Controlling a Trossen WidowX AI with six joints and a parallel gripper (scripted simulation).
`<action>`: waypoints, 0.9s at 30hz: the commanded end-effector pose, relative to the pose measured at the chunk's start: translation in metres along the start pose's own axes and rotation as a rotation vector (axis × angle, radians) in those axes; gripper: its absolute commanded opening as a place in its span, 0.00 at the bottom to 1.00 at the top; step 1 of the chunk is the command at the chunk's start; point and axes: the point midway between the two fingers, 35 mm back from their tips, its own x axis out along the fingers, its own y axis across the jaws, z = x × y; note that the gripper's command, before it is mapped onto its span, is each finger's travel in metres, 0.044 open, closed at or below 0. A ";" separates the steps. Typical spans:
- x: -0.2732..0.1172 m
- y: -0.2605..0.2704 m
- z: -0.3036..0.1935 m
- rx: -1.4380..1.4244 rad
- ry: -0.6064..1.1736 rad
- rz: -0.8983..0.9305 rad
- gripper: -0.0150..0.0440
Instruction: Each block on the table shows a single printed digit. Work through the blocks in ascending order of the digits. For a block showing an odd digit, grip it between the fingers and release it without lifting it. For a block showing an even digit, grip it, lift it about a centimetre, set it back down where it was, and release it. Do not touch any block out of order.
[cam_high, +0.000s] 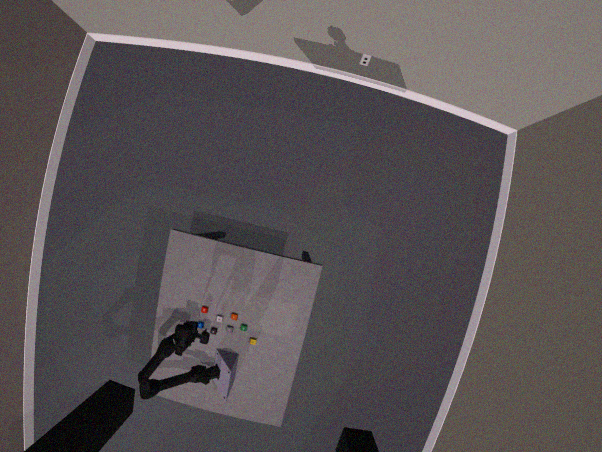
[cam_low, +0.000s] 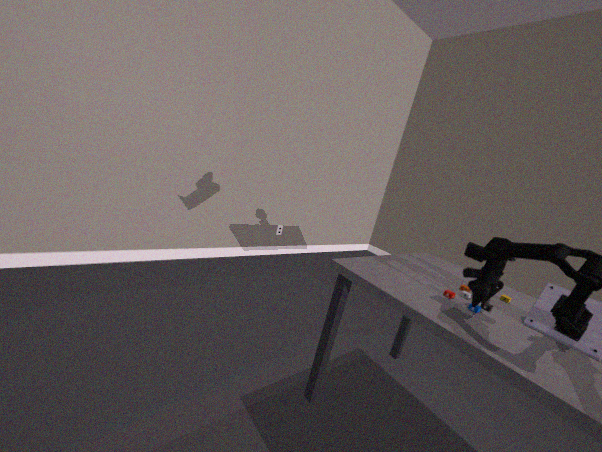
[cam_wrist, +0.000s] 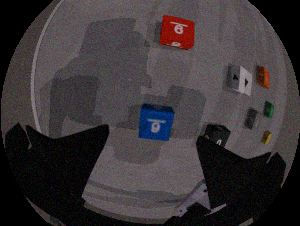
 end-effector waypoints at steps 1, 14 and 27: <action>-0.017 0.000 0.000 -0.003 0.000 -0.001 0.93; -0.097 0.000 -0.002 0.114 -0.074 -0.023 0.46; -0.098 -0.008 0.003 0.109 -0.071 -0.026 0.46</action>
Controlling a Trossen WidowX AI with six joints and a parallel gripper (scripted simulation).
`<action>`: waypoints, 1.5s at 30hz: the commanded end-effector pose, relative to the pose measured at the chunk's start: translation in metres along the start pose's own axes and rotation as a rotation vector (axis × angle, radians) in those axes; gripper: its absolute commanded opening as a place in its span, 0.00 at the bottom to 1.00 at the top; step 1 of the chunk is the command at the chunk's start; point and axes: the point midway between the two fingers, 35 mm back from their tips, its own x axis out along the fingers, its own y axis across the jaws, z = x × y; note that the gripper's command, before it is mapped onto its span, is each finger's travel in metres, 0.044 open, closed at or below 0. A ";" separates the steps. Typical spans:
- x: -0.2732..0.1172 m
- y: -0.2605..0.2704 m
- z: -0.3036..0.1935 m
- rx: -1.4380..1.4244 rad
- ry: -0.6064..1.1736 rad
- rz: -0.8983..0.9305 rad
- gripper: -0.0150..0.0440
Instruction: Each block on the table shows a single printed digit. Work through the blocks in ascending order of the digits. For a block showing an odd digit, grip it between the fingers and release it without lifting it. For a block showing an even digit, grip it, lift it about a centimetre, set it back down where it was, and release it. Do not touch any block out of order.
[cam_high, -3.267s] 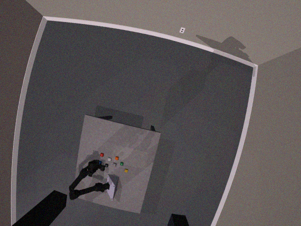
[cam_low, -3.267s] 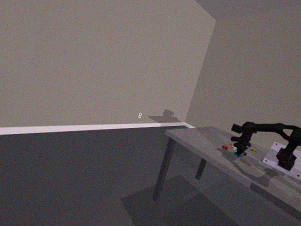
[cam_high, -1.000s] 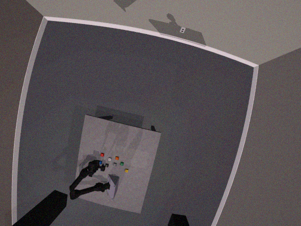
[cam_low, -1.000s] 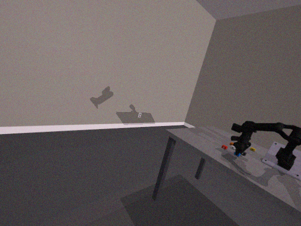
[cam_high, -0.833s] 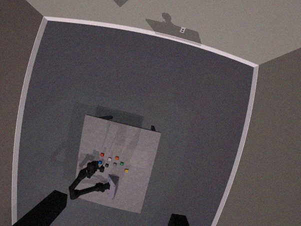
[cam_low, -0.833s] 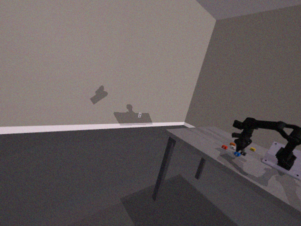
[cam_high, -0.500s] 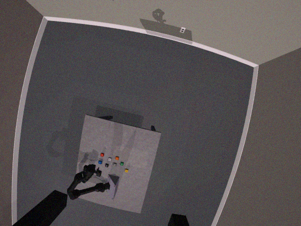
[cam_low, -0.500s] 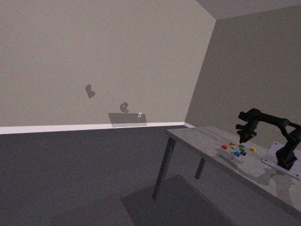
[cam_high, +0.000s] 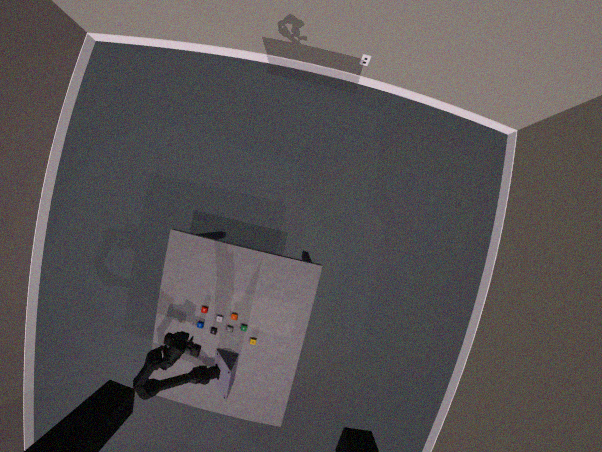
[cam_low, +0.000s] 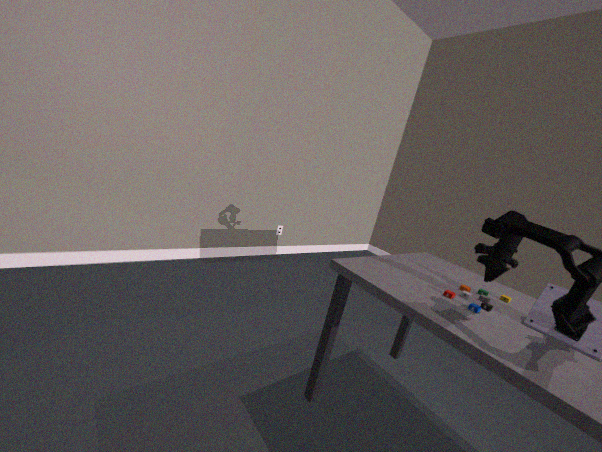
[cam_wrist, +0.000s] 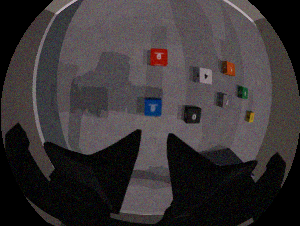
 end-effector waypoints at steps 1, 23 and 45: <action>-0.001 -0.018 0.011 -0.008 0.013 -0.008 0.46; 0.040 -0.172 0.053 -0.113 0.077 0.010 0.64; 0.103 -0.170 0.045 -0.115 0.077 0.014 0.93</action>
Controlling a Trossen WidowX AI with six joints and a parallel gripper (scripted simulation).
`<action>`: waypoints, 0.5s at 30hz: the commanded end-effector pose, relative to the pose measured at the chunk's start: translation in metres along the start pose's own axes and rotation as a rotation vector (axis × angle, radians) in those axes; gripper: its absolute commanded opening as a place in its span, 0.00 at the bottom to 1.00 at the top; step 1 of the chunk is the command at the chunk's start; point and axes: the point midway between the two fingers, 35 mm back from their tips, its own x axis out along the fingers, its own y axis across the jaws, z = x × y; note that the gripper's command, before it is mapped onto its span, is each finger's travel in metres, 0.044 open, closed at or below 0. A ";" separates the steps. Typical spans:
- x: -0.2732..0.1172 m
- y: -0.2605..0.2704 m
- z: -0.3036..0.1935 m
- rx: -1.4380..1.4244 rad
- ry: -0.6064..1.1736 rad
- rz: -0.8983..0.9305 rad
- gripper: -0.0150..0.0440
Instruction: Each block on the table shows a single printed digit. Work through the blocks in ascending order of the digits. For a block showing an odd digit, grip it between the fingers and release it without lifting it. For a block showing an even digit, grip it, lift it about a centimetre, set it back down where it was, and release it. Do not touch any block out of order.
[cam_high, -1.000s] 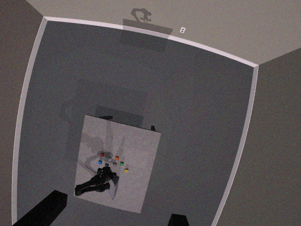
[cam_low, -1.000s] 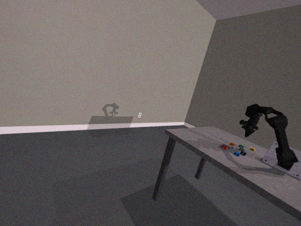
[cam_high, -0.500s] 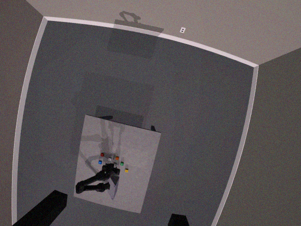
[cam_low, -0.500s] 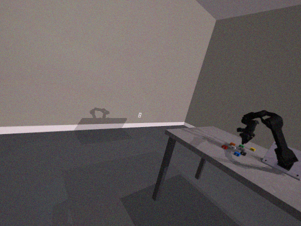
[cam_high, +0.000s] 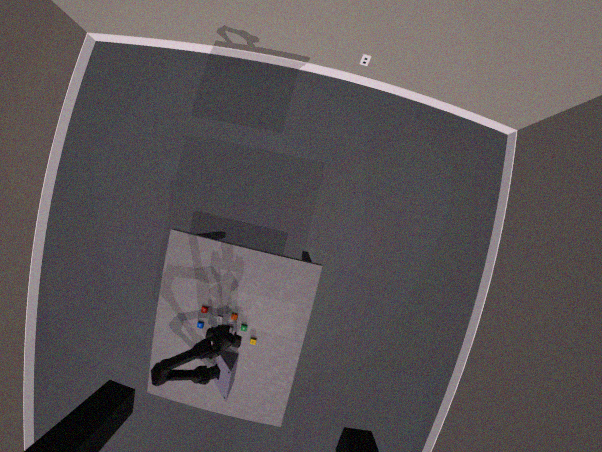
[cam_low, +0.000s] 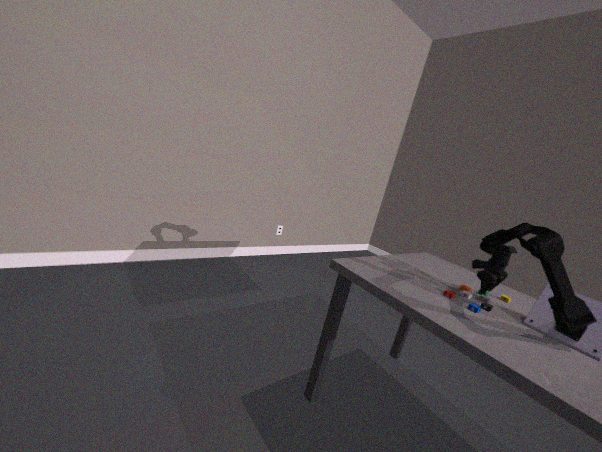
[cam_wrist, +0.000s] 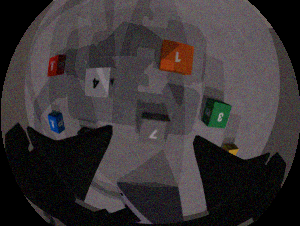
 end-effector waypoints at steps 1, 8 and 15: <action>0.010 0.001 -0.002 0.007 0.006 0.007 0.93; 0.021 0.001 -0.002 0.007 0.006 0.008 0.93; 0.028 0.001 -0.002 0.008 0.007 0.009 0.89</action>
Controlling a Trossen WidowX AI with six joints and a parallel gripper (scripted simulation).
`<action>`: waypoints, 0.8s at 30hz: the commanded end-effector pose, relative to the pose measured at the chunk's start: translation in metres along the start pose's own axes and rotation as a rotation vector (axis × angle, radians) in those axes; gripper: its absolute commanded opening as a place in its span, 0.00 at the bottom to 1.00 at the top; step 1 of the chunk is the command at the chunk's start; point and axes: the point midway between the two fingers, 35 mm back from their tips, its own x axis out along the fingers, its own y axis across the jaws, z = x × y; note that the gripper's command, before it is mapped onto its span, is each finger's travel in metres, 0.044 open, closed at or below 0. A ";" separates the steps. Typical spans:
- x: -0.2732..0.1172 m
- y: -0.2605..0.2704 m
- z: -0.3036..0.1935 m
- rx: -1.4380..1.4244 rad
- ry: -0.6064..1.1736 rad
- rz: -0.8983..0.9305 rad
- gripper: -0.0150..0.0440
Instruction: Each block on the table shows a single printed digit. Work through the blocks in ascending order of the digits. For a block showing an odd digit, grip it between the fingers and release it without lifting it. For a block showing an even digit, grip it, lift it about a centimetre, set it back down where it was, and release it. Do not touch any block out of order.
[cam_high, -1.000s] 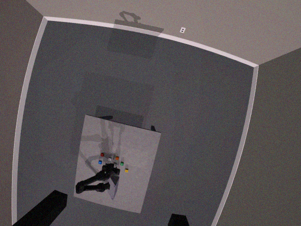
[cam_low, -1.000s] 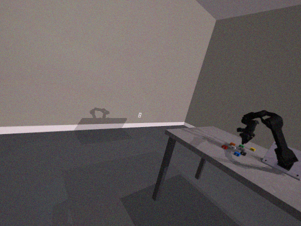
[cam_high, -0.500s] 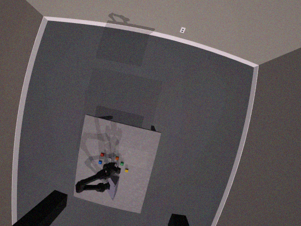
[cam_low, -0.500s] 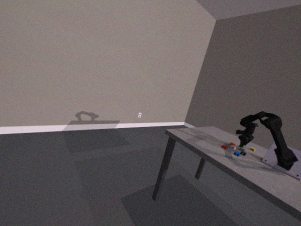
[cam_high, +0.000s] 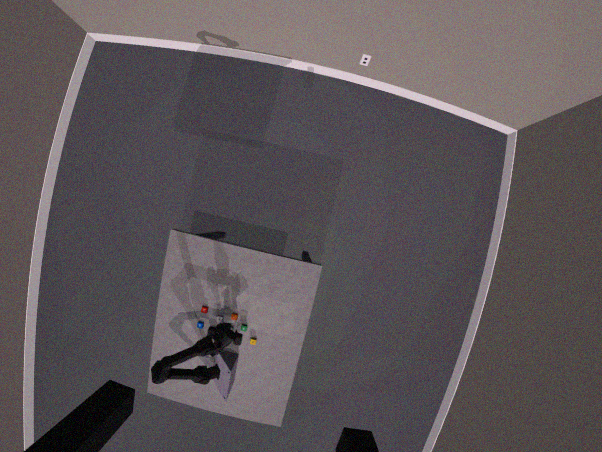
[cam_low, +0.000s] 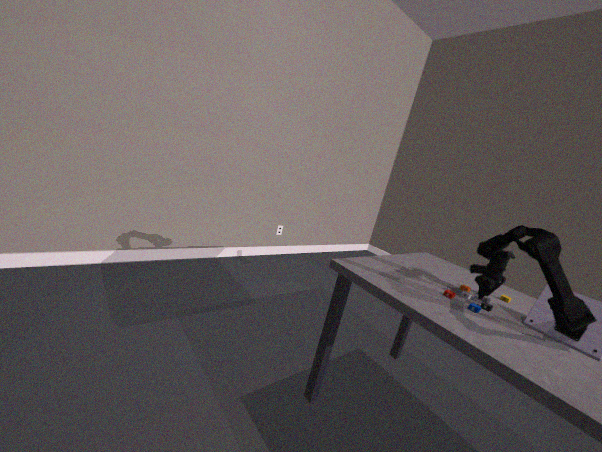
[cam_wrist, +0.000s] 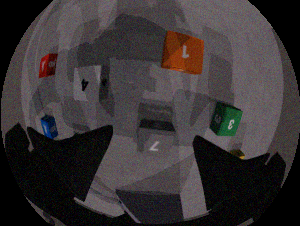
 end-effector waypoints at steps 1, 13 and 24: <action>0.006 0.000 -0.002 0.008 0.006 0.007 0.84; 0.006 0.000 -0.002 0.008 0.006 0.007 0.46; 0.006 0.000 -0.002 0.008 0.006 0.007 0.46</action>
